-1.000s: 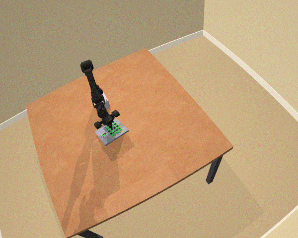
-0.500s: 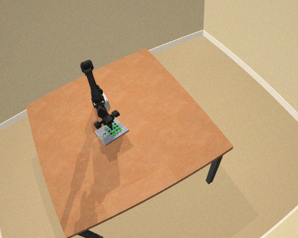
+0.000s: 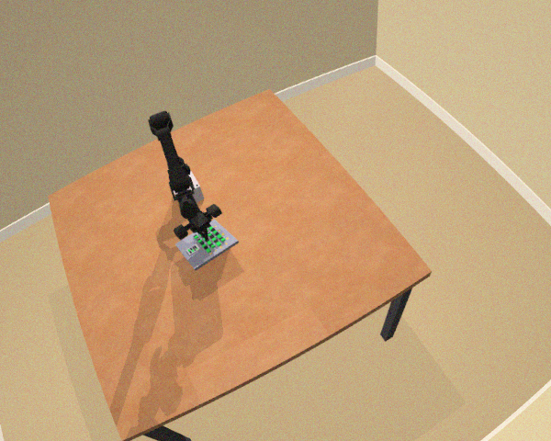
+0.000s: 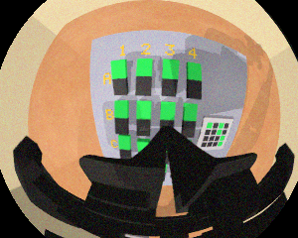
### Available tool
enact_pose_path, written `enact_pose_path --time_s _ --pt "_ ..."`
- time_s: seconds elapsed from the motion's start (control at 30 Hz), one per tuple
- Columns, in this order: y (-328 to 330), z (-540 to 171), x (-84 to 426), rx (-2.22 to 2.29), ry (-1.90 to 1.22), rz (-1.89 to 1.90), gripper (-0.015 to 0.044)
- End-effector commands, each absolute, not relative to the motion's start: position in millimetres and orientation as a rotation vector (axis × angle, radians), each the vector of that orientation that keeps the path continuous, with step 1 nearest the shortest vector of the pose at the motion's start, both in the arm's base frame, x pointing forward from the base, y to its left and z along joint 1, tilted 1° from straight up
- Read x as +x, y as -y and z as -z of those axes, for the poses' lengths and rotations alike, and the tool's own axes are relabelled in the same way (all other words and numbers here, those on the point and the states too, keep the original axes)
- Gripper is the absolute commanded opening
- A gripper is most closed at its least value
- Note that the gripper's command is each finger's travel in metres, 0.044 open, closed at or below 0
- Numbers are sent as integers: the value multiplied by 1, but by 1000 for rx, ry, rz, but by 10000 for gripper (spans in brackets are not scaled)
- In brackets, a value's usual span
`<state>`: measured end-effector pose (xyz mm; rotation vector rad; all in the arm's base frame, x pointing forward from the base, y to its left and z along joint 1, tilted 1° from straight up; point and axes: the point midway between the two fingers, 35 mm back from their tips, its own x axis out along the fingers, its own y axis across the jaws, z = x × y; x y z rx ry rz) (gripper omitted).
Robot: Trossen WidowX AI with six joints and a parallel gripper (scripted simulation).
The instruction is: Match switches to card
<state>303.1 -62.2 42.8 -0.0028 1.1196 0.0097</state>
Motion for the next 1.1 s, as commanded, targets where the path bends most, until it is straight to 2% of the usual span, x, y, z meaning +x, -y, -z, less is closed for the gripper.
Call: enact_pose_path --time_s 0.0,1.07 --pt "63 -40 303 -1 -1125 -6 0" --pt "62 -36 305 -1 -1125 -6 0"
